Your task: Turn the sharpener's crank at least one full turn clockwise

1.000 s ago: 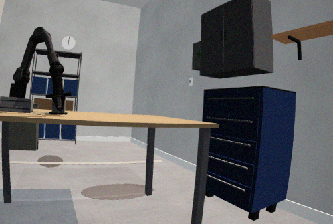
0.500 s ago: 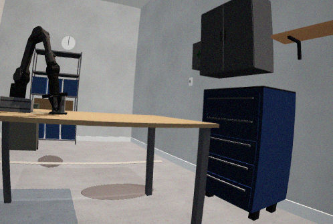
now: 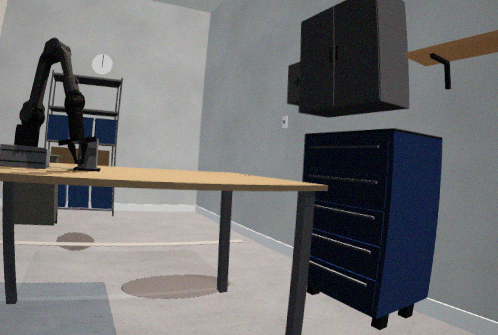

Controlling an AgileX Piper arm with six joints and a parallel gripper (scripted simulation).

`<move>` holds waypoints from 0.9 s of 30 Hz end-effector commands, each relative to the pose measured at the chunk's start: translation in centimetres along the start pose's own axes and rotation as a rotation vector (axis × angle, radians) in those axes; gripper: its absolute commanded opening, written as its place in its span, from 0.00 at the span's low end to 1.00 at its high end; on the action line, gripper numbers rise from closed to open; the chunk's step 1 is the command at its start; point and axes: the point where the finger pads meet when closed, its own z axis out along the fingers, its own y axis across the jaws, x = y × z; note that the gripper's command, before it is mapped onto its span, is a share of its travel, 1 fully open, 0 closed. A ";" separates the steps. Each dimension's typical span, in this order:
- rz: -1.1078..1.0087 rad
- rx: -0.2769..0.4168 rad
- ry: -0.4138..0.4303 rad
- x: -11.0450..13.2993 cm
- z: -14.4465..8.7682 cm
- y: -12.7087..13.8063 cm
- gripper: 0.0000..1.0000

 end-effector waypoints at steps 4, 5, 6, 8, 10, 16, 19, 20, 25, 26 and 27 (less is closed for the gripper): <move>-0.003 0.000 0.000 0.0 -0.3 -0.4 0.20; -0.002 0.000 0.000 0.0 -0.4 -0.5 0.20; -0.002 0.000 0.000 0.0 -0.5 -0.6 0.20; -0.002 0.000 0.000 0.0 -0.7 -0.8 0.20; -0.001 0.000 0.000 0.0 -0.8 -0.9 0.20; -0.001 0.000 0.000 0.0 -1.5 -1.4 0.20; -0.001 0.000 0.000 0.0 -1.8 -1.6 0.20; -0.001 0.000 0.000 0.0 -1.8 -1.6 0.20; -0.001 -0.001 -0.001 0.0 -2.3 -1.8 0.20; -0.001 -0.001 -0.001 0.0 -2.4 -1.8 0.20; -0.001 -0.001 -0.001 0.0 -2.5 -1.9 0.20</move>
